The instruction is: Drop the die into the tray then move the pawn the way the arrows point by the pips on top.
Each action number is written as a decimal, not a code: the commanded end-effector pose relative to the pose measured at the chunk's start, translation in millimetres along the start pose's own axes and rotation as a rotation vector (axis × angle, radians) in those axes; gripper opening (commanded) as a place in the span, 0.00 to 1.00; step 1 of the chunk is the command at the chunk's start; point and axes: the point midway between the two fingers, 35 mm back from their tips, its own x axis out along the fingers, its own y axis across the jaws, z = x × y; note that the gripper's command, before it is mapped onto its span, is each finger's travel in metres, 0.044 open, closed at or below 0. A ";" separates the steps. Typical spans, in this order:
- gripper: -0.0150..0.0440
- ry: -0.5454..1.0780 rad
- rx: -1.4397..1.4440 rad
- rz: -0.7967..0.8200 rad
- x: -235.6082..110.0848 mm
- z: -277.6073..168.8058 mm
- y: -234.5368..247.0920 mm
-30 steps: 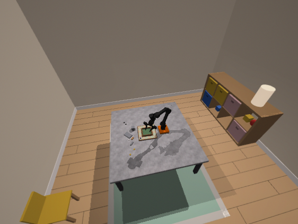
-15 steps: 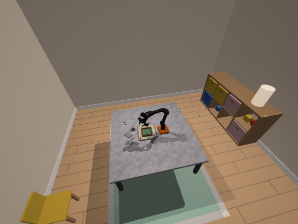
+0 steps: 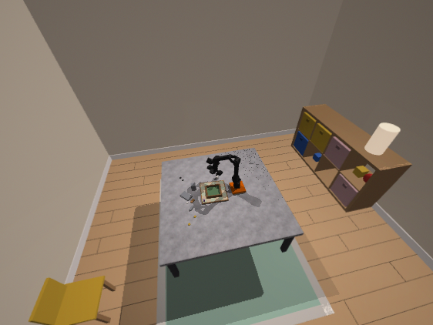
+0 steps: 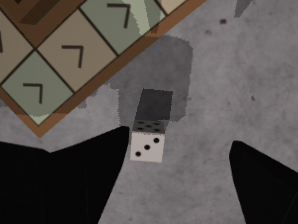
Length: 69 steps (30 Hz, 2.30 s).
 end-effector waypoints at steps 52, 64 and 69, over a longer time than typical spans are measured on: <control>0.25 0.043 -0.010 0.097 49.2 -30.1 16.0; 0.25 0.043 -0.010 0.097 -28.2 -28.6 10.4; 0.25 0.043 -0.010 0.098 -60.6 -28.2 15.0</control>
